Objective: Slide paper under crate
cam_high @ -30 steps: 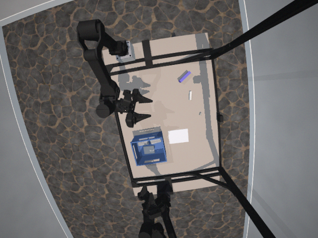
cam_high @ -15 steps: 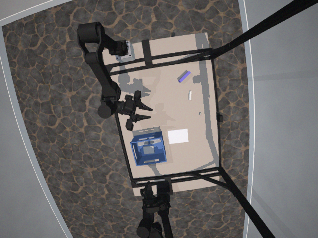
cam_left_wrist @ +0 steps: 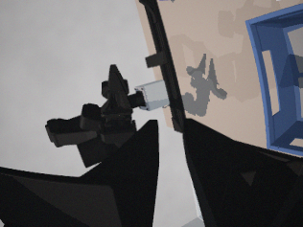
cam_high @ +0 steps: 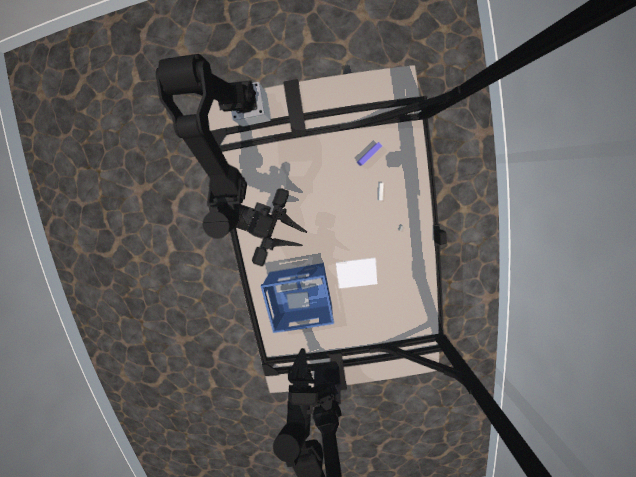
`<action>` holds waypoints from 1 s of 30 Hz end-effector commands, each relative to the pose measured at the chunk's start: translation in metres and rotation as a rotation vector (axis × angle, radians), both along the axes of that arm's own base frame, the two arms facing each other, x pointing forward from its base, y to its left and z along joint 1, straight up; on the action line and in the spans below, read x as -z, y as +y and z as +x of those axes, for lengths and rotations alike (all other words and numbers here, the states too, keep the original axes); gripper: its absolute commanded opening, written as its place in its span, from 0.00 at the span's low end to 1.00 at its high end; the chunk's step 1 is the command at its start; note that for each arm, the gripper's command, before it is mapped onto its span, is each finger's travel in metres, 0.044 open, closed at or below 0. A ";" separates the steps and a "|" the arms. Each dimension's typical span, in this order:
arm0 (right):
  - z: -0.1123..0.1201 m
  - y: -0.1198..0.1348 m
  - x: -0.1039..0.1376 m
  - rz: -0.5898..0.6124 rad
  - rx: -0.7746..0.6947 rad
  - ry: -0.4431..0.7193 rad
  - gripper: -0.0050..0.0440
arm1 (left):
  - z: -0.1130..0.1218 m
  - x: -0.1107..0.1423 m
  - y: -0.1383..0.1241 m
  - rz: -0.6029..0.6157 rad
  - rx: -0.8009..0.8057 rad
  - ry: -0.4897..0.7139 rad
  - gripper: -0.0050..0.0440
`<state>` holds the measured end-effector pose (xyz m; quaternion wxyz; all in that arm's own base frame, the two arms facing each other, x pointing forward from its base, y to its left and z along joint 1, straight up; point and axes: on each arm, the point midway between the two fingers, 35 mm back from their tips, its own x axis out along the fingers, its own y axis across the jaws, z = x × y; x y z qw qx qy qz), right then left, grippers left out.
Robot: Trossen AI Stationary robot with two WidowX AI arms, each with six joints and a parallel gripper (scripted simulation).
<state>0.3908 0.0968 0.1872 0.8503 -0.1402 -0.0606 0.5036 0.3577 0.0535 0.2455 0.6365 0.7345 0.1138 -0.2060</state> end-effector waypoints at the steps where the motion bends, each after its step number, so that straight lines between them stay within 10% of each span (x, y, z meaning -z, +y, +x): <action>1: 0.008 0.000 0.010 0.042 0.048 0.090 0.41 | 0.014 0.007 -0.004 -0.039 -0.021 0.070 0.22; 30: 0.046 -0.009 0.053 0.372 0.345 0.530 0.41 | 0.084 0.065 -0.050 -0.148 -0.153 0.455 0.22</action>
